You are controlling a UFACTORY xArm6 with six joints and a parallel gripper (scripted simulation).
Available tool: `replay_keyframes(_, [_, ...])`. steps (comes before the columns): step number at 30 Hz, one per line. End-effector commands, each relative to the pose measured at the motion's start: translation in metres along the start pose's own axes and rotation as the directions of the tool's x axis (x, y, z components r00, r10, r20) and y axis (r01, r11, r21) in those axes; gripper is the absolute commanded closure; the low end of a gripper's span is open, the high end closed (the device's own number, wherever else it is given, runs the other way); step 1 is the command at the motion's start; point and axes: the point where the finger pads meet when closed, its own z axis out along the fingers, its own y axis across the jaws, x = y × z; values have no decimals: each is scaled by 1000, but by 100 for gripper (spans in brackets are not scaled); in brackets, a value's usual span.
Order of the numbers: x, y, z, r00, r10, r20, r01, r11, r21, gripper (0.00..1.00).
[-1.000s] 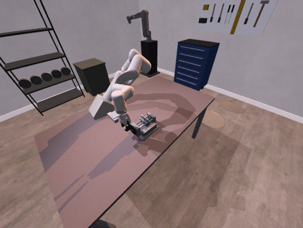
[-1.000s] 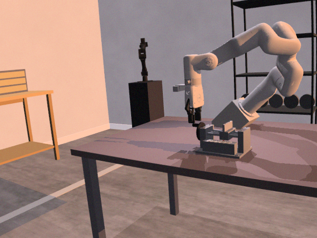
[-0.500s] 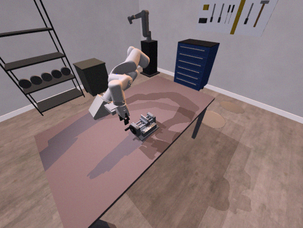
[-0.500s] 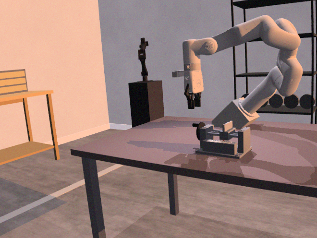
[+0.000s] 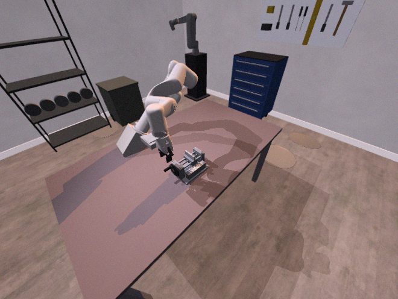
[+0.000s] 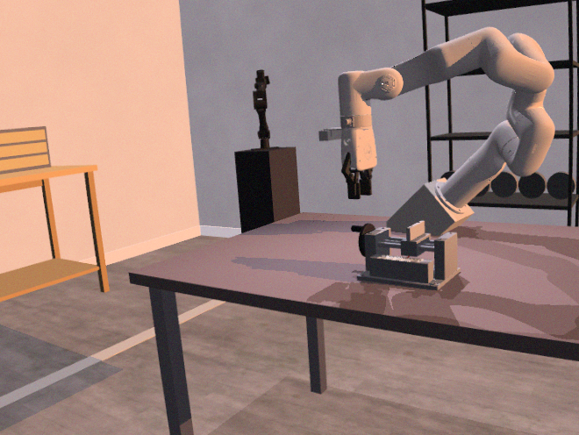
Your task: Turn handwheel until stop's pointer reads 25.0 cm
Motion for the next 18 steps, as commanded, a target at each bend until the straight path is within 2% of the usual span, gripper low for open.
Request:
replay_keyframes(1, [-46,-11,-2,1000,-3,-4,3,1000,4,43])
replay_keyframes(2, [-59,-13,-2,1000,-3,-4,3,1000,4,43])
replay_keyframes(4, [-59,-13,-2,1000,-3,-4,3,1000,4,43])
replay_keyframes(6, [-89,-19,-2,1000,-3,-4,3,1000,4,43])
replay_keyframes(9, [-105,-23,-2,1000,-3,-4,3,1000,4,43])
replay_keyframes(10, [-122,-26,-2,1000,-3,-4,3,1000,4,43])
replay_keyframes(13, [-138,-29,-2,1000,-3,-4,3,1000,4,43])
replay_keyframes(15, [-165,-35,-2,1000,-3,-4,3,1000,4,43])
replay_keyframes(16, [-165,-35,-2,1000,-3,-4,3,1000,4,43])
replay_keyframes(18, [-186,-39,-2,1000,-3,-4,3,1000,4,43])
